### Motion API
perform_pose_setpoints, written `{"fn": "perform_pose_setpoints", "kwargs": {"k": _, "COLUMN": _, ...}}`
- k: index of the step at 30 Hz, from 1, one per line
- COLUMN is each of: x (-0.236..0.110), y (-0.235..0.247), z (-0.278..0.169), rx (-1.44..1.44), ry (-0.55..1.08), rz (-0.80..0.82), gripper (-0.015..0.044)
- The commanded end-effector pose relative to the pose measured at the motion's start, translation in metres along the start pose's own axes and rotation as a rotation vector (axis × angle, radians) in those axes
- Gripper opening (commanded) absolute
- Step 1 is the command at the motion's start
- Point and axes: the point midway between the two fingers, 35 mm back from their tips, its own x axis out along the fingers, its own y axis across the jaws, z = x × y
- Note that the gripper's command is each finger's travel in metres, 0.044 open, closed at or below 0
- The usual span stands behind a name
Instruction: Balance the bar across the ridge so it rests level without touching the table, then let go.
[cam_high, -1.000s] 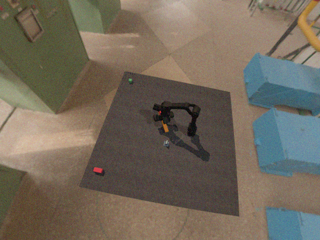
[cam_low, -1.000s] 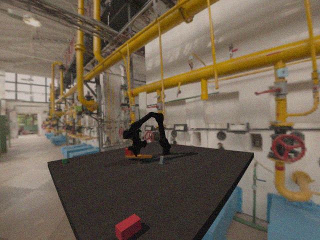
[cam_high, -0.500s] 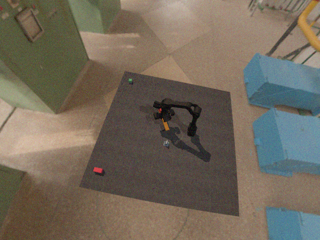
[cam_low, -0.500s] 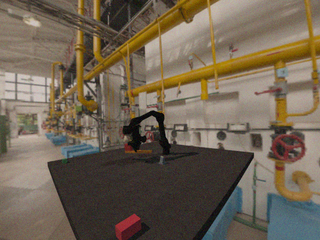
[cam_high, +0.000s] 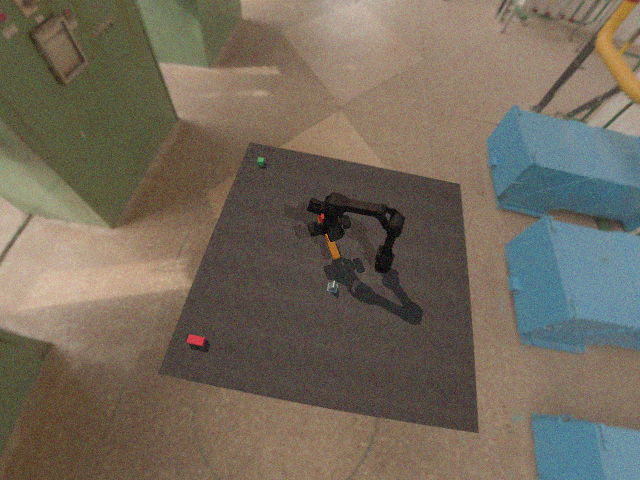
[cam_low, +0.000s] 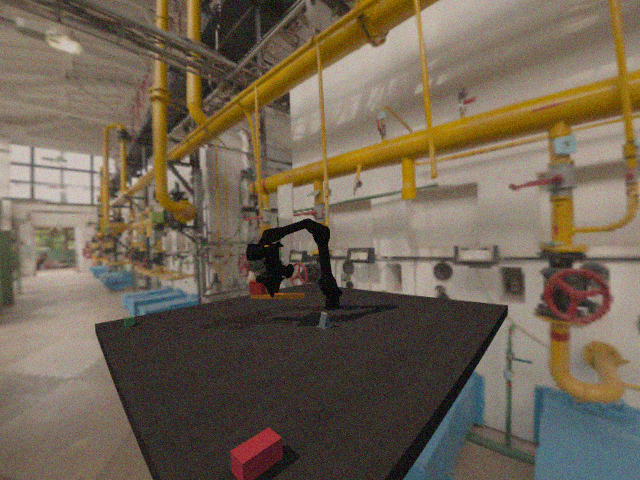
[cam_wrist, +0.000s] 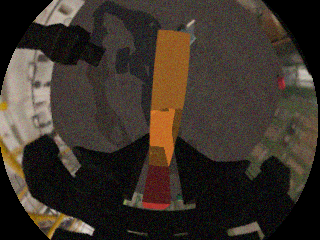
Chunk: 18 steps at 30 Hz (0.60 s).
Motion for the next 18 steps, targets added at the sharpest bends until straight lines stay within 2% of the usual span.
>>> {"fn": "perform_pose_setpoints", "kwargs": {"k": 1, "x": -0.006, "y": -0.007, "z": 0.01, "rx": -0.04, "ry": 0.008, "rz": -0.015, "gripper": 0.0}}
{"fn": "perform_pose_setpoints", "kwargs": {"k": 18, "x": -0.007, "y": -0.035, "z": 0.071, "rx": -0.304, "ry": 0.003, "rz": -0.018, "gripper": 0.0}}
